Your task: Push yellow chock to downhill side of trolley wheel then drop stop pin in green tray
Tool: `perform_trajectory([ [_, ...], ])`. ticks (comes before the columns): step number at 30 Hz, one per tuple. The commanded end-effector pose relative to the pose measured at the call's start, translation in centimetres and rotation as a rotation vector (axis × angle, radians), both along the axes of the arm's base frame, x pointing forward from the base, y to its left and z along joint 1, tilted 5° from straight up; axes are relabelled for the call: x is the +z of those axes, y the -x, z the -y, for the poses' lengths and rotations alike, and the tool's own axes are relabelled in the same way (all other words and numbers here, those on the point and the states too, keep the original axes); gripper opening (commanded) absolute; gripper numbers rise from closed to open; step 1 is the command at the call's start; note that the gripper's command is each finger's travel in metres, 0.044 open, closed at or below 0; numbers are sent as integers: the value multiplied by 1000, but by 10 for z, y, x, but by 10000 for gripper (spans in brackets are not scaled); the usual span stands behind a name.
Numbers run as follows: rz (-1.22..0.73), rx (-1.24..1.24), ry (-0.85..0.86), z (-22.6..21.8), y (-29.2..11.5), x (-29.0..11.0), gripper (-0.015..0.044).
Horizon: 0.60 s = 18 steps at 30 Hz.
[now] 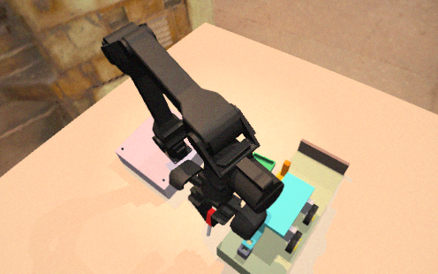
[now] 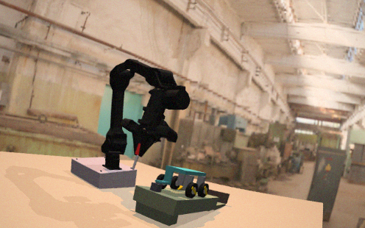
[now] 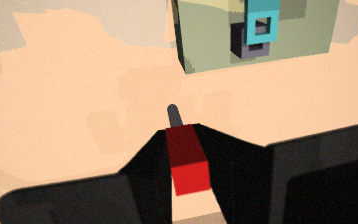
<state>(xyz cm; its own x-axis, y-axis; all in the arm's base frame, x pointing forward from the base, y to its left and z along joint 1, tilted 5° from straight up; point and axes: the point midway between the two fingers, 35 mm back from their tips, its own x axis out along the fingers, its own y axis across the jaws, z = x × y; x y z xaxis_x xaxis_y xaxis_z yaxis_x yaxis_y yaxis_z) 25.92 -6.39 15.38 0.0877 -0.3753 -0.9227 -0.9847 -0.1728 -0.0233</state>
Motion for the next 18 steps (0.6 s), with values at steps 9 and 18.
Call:
perform_trajectory([
  [9, -4, 4, -2, -10, 12, -5, 0],
  [18, -4, 4, -5, -41, 15, -13, 0],
])
